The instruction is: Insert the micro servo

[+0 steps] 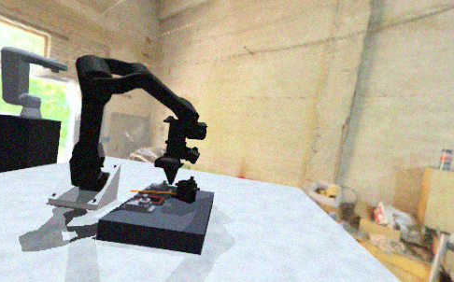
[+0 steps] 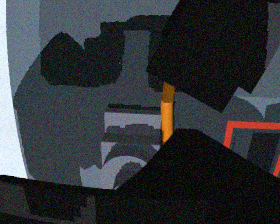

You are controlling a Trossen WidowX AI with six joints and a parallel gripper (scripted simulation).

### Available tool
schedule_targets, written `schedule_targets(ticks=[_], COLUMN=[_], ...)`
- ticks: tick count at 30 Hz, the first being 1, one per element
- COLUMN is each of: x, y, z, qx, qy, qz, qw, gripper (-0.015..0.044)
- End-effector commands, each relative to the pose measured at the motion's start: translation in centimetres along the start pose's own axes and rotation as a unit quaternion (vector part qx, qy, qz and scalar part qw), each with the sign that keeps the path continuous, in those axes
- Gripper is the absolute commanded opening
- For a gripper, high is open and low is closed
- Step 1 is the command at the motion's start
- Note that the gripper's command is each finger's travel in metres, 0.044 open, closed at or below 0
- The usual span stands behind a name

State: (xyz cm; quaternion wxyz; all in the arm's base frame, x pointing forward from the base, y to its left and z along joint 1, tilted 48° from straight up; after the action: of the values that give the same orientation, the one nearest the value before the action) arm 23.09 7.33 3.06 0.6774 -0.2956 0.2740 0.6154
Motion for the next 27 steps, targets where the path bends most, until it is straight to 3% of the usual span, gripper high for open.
schedule_targets(ticks=[1, 18, 27], x=[-0.1, -0.5, -0.5], y=[0.1, -4.6, -4.6], z=[0.9, 5.6, 3.1], qx=[0.005, 0.004, 0.004], qy=[0.000, 0.001, 0.001], qz=[-0.003, -0.153, -0.153], qw=[1.000, 0.988, 0.988], gripper=[0.0000, 0.0440, 0.0440])
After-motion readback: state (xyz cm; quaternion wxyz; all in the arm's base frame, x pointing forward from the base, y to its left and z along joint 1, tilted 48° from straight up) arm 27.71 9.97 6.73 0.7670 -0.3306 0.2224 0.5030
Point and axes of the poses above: the point midway between the two fingers, 35 mm back from their tips, its own z axis back along the fingers, its own x axis across the jaws, y = z × x, the point moved 3 cm from there along z, back along the fingers, and after that the axes turned 4 degrees about -z, right-handed, at the moved point
